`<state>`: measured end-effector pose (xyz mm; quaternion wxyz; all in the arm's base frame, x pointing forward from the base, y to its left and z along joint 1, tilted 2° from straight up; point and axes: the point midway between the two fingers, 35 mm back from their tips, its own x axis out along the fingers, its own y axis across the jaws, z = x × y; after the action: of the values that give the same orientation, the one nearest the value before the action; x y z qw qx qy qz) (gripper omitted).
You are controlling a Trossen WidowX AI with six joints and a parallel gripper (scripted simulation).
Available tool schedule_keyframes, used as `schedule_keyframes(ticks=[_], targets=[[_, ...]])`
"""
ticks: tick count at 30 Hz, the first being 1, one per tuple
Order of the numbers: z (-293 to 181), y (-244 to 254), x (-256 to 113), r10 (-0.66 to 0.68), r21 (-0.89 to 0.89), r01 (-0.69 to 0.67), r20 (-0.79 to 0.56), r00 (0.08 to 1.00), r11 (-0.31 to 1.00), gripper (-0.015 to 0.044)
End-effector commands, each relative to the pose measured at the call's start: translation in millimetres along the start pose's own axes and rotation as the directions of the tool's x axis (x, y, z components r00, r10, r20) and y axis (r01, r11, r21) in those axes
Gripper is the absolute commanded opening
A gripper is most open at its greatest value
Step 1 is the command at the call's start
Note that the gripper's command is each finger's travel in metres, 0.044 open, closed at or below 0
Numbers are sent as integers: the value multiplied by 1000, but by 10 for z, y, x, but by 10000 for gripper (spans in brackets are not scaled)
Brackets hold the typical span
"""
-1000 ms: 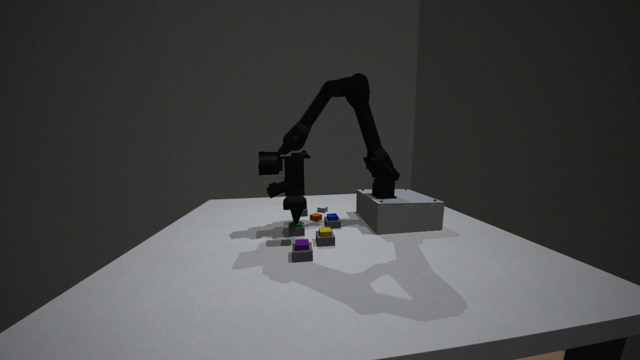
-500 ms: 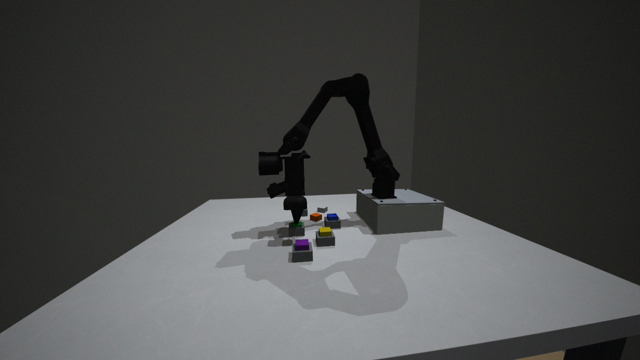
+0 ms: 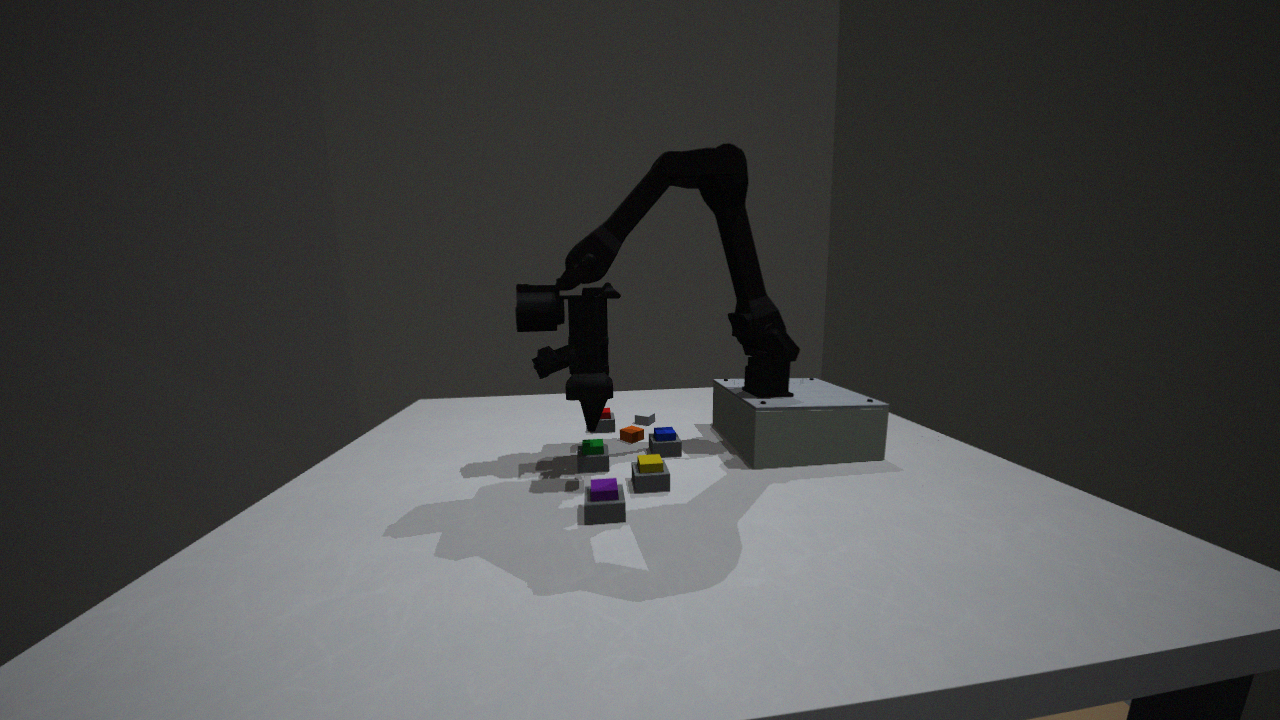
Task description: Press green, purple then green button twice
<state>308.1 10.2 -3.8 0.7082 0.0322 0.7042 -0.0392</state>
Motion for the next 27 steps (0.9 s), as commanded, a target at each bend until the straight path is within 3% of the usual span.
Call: schedule_keyframes(ticks=[1,27], targets=[[-6,-1,69,0,-3,0,-4,1000,1000,20],[-14,-2,287,-1,-3,1,-4,1000,1000,20]])
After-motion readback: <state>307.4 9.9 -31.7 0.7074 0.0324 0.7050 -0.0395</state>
